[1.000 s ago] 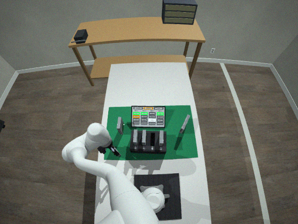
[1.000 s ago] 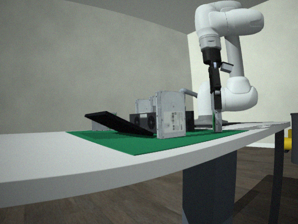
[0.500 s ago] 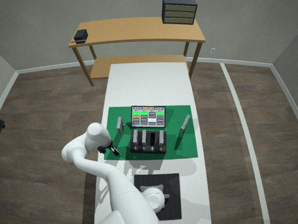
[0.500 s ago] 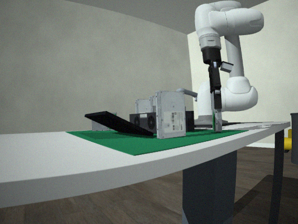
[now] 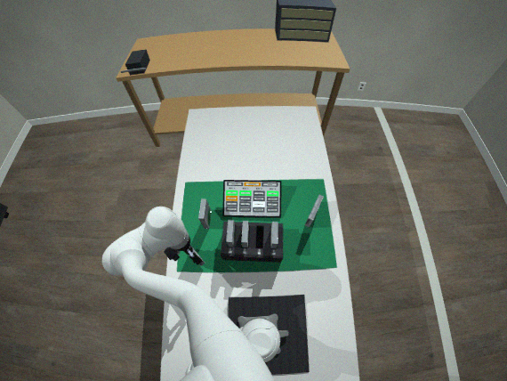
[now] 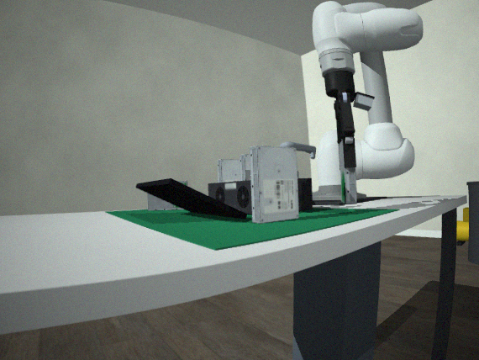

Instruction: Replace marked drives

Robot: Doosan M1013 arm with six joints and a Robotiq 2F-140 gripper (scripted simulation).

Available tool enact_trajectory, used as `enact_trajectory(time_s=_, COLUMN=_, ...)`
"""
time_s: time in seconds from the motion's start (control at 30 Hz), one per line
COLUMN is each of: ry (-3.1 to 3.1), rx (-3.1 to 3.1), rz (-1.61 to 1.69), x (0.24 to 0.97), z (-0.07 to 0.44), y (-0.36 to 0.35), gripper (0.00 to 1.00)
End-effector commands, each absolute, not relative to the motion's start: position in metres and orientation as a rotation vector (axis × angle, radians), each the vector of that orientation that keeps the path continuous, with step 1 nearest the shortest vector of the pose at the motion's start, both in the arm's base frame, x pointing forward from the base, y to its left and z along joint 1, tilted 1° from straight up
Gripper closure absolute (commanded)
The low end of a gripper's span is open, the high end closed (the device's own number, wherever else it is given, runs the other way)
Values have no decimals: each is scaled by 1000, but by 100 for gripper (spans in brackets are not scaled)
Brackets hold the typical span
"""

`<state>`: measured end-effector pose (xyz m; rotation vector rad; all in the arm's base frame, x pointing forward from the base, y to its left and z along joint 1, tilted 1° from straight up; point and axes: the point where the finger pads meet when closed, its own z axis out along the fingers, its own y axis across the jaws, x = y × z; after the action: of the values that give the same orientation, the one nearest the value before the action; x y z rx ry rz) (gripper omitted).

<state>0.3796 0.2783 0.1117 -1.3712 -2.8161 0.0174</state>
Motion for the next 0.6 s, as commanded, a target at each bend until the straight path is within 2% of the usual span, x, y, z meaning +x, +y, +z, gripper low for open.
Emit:
enact_trajectory(time_s=0.0, ry=-2816, rx=-1372, rz=16, x=380, z=119, y=279, gripper=90)
enact_trajectory(time_s=0.57, ry=-2816, rx=-1372, rz=16, x=381, z=166, y=279, gripper=90)
